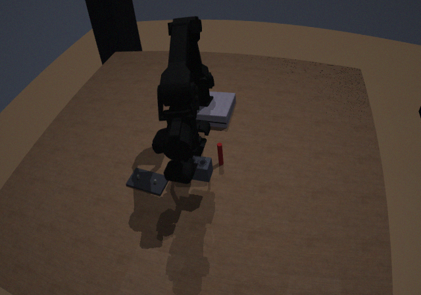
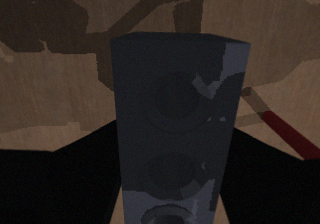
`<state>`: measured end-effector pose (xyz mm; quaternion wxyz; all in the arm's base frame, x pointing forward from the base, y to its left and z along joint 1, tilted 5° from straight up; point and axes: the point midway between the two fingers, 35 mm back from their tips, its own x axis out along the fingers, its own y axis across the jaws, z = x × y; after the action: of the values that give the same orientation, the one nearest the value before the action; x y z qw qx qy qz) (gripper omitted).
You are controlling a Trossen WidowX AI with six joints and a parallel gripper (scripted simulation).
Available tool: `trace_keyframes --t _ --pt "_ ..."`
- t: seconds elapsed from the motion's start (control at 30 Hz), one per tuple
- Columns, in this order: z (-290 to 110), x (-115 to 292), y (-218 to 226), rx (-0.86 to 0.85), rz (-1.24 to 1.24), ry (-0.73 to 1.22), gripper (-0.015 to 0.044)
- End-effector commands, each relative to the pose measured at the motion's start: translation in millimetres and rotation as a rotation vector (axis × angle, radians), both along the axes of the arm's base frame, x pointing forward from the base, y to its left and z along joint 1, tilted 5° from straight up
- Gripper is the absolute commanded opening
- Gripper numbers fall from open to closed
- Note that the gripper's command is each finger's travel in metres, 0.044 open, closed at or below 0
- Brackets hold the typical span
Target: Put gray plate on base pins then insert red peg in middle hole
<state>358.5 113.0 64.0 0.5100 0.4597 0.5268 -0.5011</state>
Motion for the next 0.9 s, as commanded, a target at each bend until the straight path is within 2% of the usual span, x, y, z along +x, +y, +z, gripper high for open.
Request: trace_keyframes --t 0.0,0.37,0.87 --pt "19 2 -1 0.001 0.002 -0.015 0.0" --pt "52 -1 -4 0.001 0.002 -0.015 0.0" --pt "37 7 -34 -0.002 -0.015 -0.017 0.0"
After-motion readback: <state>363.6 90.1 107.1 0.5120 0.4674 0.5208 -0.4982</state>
